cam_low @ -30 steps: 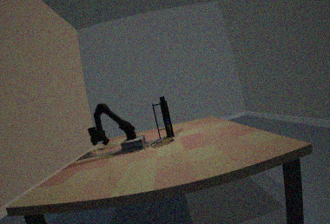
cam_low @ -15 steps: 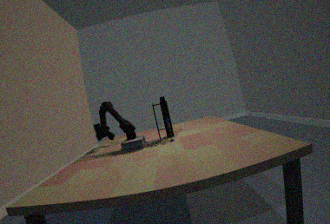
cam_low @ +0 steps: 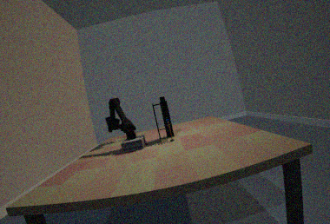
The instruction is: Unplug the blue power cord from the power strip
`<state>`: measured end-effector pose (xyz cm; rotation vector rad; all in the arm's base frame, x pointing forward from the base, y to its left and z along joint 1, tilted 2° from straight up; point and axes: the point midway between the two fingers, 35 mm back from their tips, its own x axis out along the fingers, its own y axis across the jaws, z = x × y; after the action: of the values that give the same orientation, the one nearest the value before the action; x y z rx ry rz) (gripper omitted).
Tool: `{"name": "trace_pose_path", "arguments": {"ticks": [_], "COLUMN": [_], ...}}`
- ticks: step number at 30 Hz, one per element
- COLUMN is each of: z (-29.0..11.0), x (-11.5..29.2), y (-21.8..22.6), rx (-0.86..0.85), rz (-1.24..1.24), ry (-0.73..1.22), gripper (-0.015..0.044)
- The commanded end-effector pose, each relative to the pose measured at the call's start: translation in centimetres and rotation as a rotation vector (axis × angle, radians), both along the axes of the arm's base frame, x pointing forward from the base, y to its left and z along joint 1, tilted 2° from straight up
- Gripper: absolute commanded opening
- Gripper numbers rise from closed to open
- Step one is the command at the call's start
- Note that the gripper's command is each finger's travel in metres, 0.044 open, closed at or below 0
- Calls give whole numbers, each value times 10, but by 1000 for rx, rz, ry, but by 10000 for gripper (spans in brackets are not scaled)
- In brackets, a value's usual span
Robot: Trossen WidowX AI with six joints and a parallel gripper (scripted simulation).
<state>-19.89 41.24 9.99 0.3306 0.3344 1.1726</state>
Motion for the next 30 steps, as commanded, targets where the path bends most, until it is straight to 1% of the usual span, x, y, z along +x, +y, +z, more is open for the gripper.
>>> {"name": "trace_pose_path", "arguments": {"ticks": [1, 9, 16, 23, 30], "z": [16, 36, 54, 72, 93], "x": [43, 130, 210, 297, 392], "y": [30, 66, 79, 76, 51], "rx": [-32, -115, -194, -285, -392], "rz": [-62, -176, -269, -362, -461], "ry": [-52, -140, -203, -255, -298], "gripper": [160, 160, 160, 160, 160]}}
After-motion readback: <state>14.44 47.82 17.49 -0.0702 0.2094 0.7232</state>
